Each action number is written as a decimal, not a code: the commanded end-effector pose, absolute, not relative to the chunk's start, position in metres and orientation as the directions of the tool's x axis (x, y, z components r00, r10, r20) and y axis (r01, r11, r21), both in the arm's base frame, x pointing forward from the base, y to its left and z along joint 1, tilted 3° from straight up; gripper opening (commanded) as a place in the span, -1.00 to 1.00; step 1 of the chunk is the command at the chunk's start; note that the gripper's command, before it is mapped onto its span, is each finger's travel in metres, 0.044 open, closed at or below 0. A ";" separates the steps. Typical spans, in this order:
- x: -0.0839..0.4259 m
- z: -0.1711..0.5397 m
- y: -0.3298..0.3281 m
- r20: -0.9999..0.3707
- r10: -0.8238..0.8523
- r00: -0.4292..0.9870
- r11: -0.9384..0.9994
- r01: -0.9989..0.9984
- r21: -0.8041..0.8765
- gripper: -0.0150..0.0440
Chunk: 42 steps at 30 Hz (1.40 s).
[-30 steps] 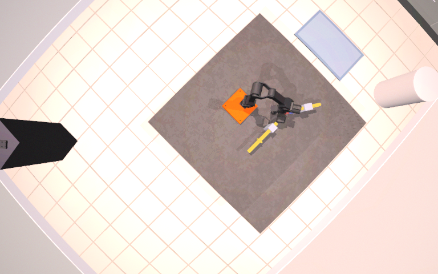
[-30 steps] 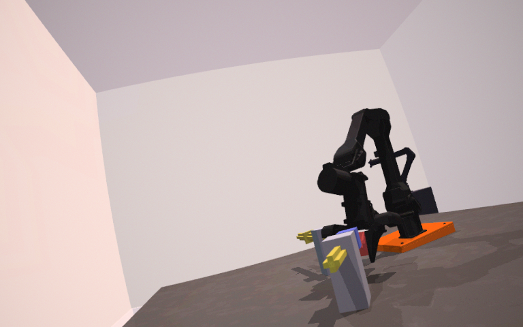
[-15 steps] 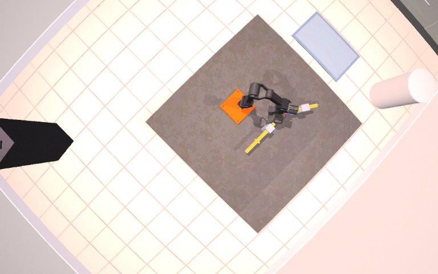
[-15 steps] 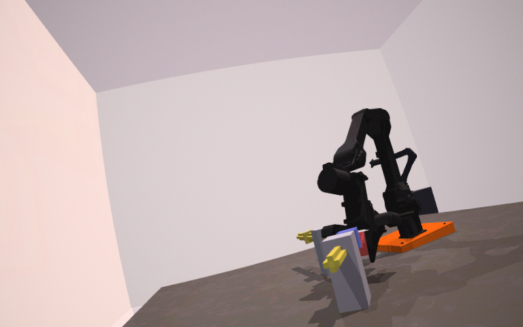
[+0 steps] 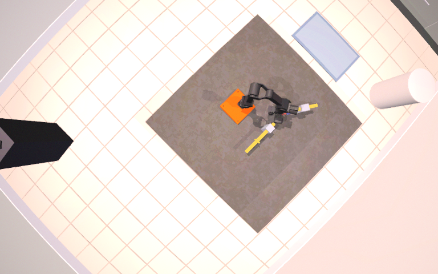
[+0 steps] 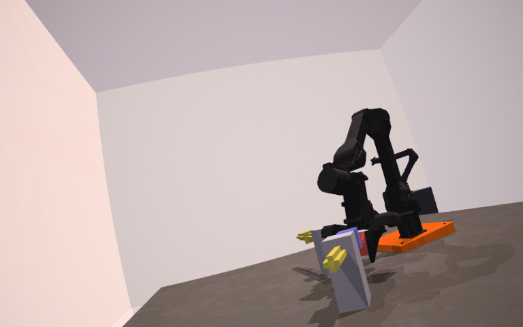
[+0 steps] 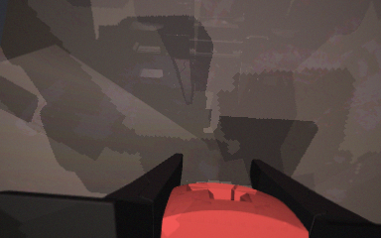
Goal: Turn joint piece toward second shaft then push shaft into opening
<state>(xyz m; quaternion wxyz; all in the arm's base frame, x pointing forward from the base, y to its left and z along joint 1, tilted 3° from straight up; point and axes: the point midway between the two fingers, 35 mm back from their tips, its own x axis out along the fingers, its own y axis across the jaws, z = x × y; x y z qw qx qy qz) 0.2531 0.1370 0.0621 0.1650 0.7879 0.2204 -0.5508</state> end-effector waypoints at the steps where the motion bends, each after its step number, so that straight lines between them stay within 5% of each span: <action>1: 0.253 0.062 0.137 -0.941 0.166 0.296 -0.848 0.529 0.017 0.01; 5: 0.253 0.062 0.137 -0.941 0.166 0.296 -0.848 0.529 0.017 0.01; 11: 0.253 0.062 0.137 -0.941 0.166 0.296 -0.848 0.529 0.017 -0.49; 42: 0.256 0.073 0.121 -0.997 0.024 0.079 -0.612 0.789 0.048 -0.49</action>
